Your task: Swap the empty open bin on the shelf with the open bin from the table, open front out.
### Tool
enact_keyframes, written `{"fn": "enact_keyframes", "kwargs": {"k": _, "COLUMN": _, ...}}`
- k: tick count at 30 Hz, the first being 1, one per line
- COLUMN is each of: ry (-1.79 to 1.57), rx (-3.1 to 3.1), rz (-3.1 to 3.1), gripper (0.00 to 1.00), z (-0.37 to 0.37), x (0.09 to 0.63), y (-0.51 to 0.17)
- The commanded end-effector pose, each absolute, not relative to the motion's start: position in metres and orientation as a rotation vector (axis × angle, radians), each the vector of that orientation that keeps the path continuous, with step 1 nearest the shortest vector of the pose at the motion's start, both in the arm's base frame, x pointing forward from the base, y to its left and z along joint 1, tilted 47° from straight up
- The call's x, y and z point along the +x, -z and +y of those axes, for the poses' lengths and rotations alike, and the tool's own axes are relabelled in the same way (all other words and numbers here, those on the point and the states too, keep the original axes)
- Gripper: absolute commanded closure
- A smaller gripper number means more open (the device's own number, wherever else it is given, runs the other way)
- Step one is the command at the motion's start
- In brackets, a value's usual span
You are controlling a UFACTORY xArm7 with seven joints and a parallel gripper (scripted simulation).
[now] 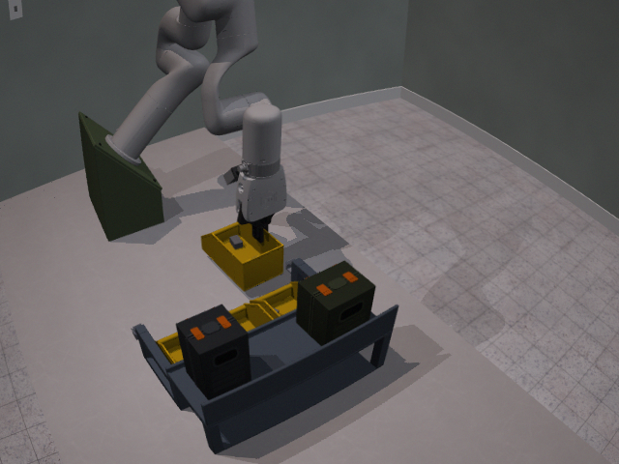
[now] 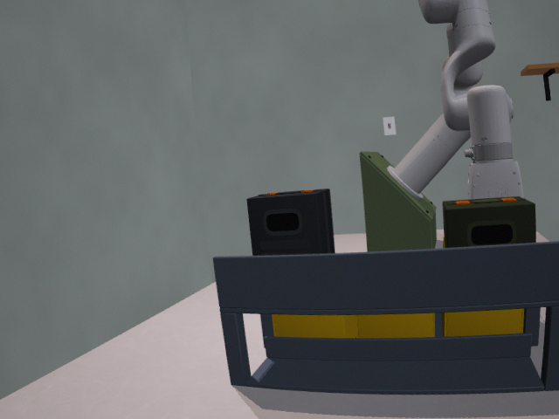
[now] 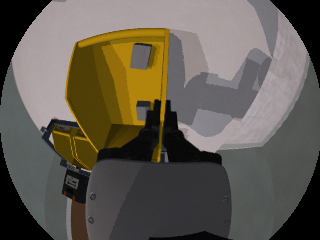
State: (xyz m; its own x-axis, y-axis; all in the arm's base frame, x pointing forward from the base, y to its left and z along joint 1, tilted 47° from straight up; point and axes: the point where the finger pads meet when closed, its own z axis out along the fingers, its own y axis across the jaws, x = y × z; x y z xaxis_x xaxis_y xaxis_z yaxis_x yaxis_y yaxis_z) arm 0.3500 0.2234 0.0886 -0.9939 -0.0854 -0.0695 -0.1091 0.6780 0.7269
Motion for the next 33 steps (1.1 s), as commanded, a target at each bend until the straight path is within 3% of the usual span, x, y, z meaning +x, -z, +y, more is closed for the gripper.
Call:
{"fn": "enact_keyframes", "kwargs": {"k": 1, "ry": -1.237, "rx": -0.163, "rz": 2.848, "gripper": 1.00, "z": 0.214, "x": 0.351, "y": -0.098}}
{"fn": "enact_keyframes", "kwargs": {"k": 33, "ry": -1.237, "rx": -0.163, "rz": 2.848, "gripper": 1.00, "z": 0.176, "x": 0.351, "y": -0.133}}
